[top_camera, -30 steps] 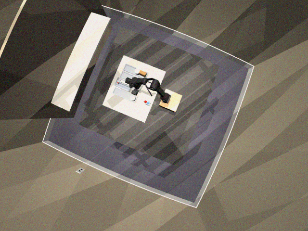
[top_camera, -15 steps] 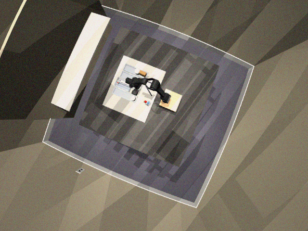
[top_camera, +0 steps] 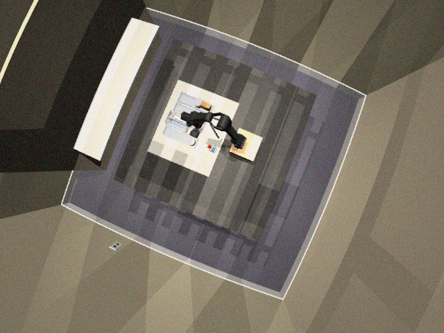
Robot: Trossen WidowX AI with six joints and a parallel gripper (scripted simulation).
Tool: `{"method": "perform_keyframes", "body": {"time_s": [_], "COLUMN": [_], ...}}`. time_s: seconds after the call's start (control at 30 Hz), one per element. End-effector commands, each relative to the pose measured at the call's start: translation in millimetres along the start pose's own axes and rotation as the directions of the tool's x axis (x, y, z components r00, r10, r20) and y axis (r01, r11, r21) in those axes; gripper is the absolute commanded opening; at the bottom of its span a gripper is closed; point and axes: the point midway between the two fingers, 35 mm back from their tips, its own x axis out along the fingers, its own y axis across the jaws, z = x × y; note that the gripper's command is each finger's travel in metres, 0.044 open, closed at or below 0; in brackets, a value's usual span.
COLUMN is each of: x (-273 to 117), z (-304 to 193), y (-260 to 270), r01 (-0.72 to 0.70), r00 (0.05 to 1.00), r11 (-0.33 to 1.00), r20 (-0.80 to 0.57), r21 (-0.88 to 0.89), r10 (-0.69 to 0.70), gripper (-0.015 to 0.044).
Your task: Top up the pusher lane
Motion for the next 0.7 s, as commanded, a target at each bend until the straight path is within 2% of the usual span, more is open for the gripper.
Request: {"method": "perform_keyframes", "body": {"time_s": [0.0,0.27,0.67], "x": [-13.7,-15.1,-15.7], "z": [3.3,-1.8,-40.3], "y": [0.0,0.0,-0.1], "r01": [0.002,0.002,0.002], "r00": [1.0,1.0,1.0], "r11": [1.0,1.0,1.0], "r20": [0.013,0.013,0.009], "r21": [-0.001,-0.001,-0.001], "r10": [-0.002,-0.002,-0.002], "gripper": [0.0296,0.0296,0.0296]}}
